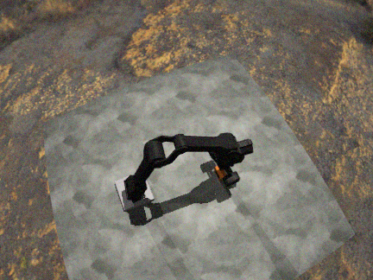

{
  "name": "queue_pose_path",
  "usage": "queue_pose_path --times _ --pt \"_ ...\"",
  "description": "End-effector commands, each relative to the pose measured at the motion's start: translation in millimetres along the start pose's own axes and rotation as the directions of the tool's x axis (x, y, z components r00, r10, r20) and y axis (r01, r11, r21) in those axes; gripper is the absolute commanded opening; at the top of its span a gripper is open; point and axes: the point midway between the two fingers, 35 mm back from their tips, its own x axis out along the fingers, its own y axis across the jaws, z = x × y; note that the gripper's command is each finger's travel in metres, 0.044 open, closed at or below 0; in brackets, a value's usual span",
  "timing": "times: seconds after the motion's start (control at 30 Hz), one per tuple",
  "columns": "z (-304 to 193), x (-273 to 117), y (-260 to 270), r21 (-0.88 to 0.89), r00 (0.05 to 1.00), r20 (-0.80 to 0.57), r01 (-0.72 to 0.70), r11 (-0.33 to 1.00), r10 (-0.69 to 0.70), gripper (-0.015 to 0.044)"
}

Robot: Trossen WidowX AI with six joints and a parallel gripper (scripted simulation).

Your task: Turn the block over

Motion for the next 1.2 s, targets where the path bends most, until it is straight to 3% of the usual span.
queue_pose_path --times 0.0,0.17,0.4,1.07,1.17 --pt "-3.5 13.5 -0.5 -0.003 1.0 -0.021 0.003 1.0 -0.003 0.044" --pt "-3.5 13.7 -0.5 -0.003 1.0 -0.021 0.003 1.0 -0.003 0.044" --pt "-3.5 13.7 -0.5 -0.003 1.0 -0.021 0.003 1.0 -0.003 0.0256" --pt "-3.5 13.7 -0.5 -0.003 1.0 -0.021 0.003 1.0 -0.003 0.0123" --pt "-3.0 5.0 -0.5 -0.003 1.0 -0.021 0.003 1.0 -0.003 0.0044"
